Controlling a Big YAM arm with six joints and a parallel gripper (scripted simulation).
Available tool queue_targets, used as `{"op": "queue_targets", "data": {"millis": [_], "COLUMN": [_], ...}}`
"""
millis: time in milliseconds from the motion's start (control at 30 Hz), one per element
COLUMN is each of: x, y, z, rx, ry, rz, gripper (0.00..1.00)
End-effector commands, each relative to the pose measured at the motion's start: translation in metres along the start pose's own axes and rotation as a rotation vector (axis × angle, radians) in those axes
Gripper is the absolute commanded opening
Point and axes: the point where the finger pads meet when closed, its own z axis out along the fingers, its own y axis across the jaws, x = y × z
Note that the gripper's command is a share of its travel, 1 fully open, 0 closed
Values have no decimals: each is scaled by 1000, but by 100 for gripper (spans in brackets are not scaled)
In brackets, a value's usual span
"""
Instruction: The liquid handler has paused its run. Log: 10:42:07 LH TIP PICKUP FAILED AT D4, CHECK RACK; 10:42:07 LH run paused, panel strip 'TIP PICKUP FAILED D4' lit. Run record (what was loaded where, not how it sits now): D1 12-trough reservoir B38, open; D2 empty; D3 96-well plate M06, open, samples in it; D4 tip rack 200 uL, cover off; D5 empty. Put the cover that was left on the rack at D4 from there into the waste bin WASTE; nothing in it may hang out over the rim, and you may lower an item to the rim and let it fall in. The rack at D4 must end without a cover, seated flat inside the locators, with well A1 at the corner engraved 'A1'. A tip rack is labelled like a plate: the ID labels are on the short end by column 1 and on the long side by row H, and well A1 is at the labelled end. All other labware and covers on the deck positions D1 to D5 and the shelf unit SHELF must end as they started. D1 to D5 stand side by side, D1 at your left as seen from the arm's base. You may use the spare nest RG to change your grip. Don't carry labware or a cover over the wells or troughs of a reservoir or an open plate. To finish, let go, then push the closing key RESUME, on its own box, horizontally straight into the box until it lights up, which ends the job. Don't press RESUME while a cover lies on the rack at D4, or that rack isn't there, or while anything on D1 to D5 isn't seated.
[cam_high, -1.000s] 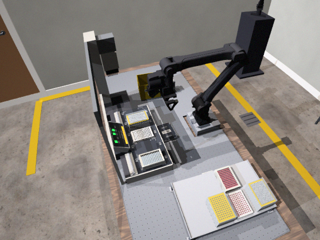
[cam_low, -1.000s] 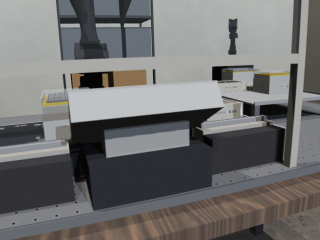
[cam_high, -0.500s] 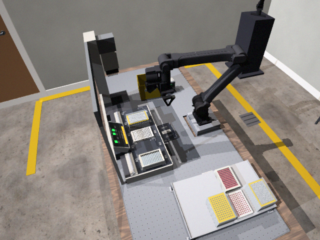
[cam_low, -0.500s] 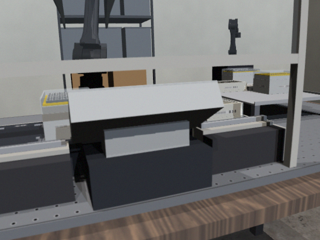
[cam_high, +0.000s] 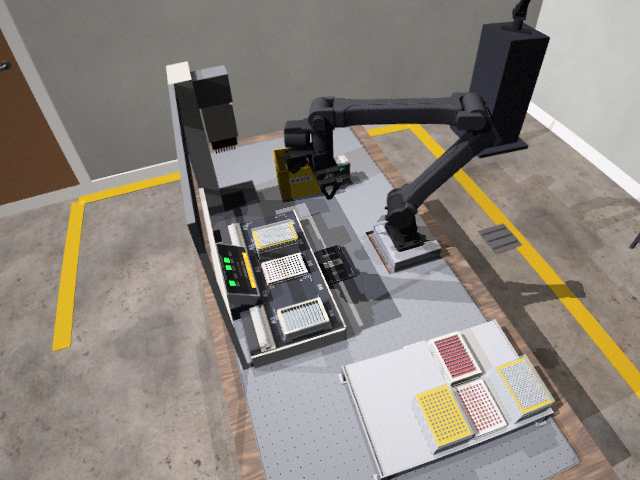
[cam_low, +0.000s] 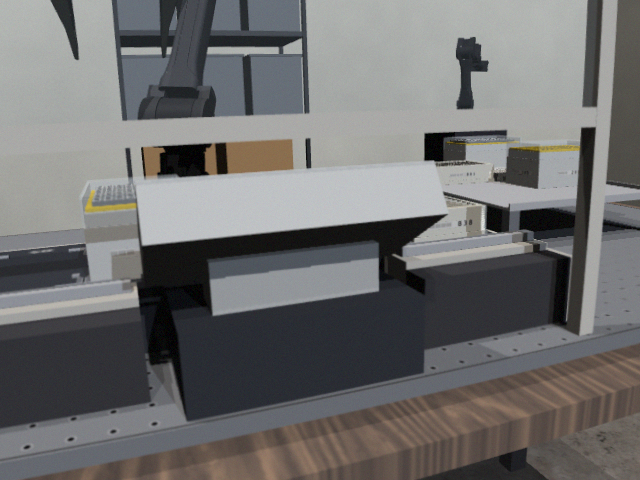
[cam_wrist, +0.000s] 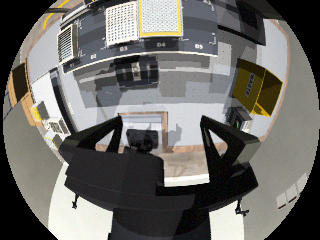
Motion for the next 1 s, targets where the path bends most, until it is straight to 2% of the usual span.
{"op": "queue_targets", "data": {"millis": [0,67,400,467,967], "x": [-20,-28,-79,-79,-155], "y": [-3,-3,-1,-1,3], "z": [-28,-25,-24,-24,-24], "rx": [29,26,22,22,19], "ry": [-83,-71,-71,-71,-71], "rz": [-53,-57,-35,-35,-35], "gripper": [100,100,100,100,100]}}
